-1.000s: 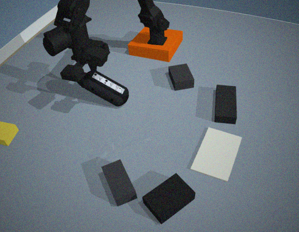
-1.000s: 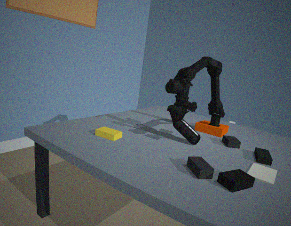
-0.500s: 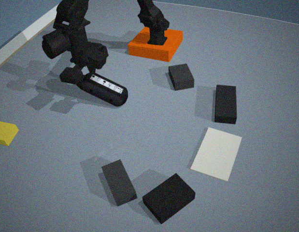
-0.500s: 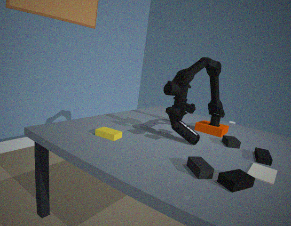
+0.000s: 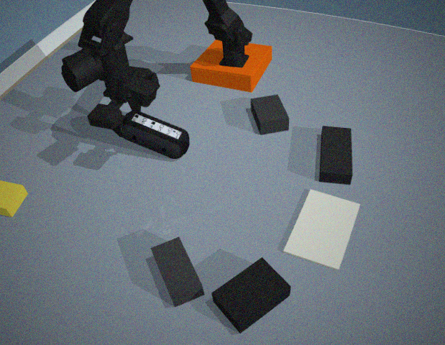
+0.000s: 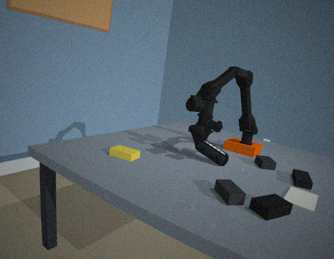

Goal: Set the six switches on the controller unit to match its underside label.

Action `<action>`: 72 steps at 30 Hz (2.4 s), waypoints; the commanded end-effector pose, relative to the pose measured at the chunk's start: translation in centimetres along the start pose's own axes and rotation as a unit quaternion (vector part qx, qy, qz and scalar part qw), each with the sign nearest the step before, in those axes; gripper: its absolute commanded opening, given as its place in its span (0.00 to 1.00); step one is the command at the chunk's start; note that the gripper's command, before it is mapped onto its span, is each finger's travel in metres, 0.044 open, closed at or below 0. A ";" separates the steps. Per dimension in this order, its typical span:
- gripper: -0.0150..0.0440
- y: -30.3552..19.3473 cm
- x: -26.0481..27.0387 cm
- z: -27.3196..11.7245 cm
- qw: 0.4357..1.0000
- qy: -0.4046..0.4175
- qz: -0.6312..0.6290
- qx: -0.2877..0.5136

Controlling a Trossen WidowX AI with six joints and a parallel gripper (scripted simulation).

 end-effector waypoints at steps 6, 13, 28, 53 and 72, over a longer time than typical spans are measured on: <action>0.83 0.2 0.3 1.2 1.000 0.010 -0.007 -0.007; 0.83 0.0 0.3 1.8 1.000 0.010 -0.007 -0.007; 0.83 -0.3 0.3 2.9 1.000 0.010 -0.007 -0.007; 0.83 -0.6 0.3 4.5 1.000 0.009 -0.006 -0.006; 1.00 0.0 -0.1 3.5 1.000 0.003 -0.001 -0.001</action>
Point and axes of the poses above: the point midway between the two fingers, 35 mm back from their tips, its own z axis out along the fingers, its own x axis across the jaws, y = z × x, the point moved 6 cm from there along -z, back along the fingers, and after that the axes turned 2 degrees about z, right-handed, at the moved point
